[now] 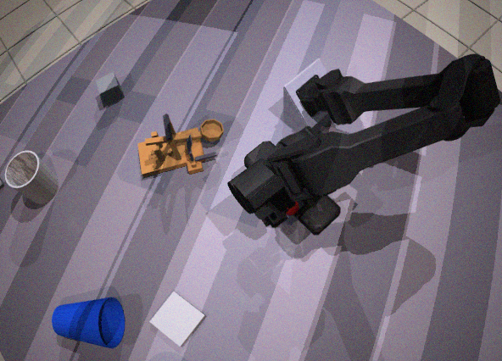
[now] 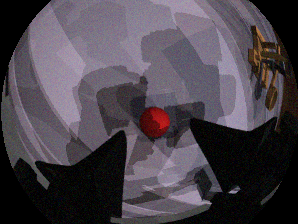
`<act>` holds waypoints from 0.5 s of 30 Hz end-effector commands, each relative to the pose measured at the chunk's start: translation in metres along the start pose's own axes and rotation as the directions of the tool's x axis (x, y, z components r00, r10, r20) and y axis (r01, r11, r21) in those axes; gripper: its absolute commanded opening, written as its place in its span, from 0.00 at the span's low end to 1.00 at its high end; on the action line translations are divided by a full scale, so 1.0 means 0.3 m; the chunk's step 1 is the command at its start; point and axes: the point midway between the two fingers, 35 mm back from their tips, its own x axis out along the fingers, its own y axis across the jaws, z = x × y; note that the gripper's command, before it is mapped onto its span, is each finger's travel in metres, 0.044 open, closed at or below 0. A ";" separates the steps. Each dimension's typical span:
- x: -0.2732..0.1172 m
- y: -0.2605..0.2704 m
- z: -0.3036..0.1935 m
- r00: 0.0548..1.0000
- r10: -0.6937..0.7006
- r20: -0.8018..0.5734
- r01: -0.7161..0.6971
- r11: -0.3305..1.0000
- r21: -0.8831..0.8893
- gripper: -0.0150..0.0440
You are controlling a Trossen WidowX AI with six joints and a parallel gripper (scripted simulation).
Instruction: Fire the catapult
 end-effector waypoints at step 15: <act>0.089 0.006 -0.008 1.000 0.009 -0.003 -0.009 1.000 0.005 0.76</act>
